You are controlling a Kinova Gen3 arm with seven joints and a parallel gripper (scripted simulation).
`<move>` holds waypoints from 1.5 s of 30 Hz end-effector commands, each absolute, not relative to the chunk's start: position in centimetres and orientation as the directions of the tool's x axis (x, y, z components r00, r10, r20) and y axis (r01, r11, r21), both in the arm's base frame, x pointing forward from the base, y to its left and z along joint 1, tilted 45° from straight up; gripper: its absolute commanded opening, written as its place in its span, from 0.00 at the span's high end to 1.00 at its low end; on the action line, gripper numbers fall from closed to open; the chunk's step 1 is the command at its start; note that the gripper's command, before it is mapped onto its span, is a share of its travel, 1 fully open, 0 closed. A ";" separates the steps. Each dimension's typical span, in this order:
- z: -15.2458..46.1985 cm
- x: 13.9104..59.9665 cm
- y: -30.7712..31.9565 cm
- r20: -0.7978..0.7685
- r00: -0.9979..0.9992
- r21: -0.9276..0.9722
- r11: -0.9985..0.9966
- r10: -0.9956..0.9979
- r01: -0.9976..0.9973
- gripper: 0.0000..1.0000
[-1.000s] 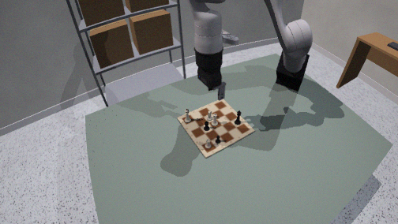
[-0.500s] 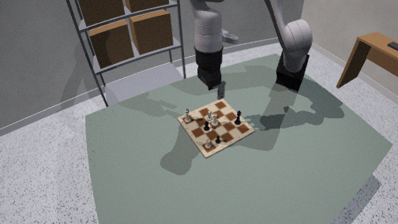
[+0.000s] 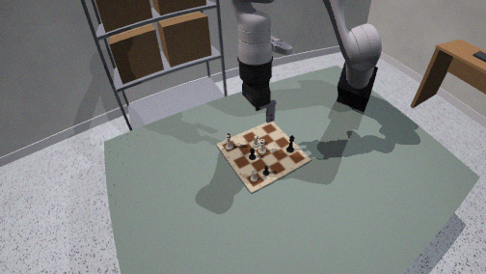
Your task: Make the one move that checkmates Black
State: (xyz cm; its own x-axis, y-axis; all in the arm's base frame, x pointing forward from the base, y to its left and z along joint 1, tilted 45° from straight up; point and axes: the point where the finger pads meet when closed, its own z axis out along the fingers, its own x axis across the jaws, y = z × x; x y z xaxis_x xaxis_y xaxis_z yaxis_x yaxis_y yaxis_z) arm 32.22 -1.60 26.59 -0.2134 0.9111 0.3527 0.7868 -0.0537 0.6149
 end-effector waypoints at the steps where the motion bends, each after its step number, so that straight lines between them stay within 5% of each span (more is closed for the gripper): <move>1: 26.4 32.1 -1.5 0.373 -0.185 0.599 -0.083 0.909 0.797 0.00; 14: 25.3 31.7 0.2 0.594 0.156 0.363 -0.436 0.789 0.823 0.00; 26: 24.5 33.0 0.7 0.697 0.630 -0.082 -0.835 0.342 0.544 0.00; 45: 24.1 34.5 -0.6 0.633 0.774 -0.319 -0.916 -0.014 0.244 0.00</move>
